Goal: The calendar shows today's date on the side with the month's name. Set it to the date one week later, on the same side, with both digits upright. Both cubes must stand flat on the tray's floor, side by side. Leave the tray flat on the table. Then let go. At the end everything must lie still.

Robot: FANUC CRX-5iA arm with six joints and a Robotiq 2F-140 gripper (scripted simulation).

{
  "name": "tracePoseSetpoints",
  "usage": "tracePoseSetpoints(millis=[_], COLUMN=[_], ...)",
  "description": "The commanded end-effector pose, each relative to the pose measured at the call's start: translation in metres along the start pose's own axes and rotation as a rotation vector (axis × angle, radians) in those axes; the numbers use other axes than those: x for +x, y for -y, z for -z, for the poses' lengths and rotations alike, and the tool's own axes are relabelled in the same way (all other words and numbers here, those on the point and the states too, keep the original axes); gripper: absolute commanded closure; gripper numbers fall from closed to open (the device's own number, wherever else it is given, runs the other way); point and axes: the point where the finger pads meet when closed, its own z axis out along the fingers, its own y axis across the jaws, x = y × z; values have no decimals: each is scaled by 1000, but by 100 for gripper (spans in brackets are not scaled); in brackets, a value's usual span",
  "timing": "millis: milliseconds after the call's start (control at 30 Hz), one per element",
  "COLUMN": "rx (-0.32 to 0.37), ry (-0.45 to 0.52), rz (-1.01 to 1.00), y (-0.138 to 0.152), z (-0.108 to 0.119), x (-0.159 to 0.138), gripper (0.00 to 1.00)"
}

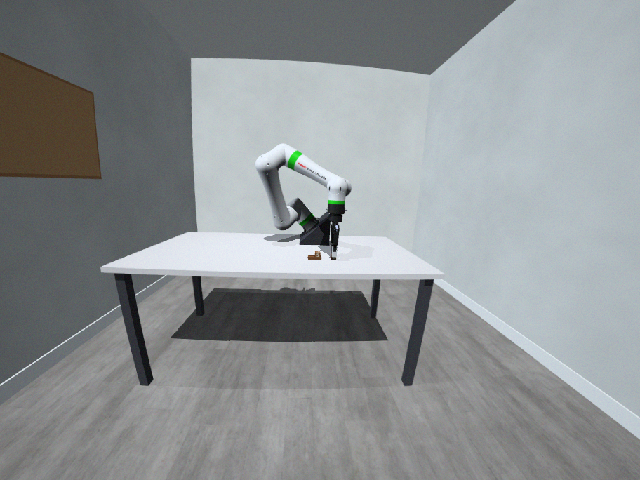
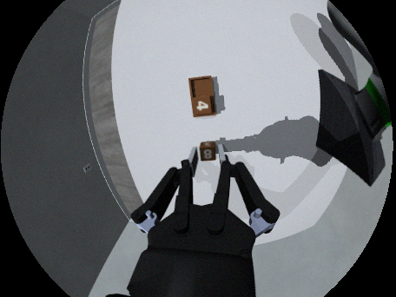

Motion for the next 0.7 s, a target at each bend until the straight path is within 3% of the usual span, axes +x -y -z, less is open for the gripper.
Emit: tracePoseSetpoints(millis=[0,667], rx=[0,0], ry=[0,0], rz=[0,0], y=[0,0], z=[-5,-9], x=[0,0], gripper=[72,72])
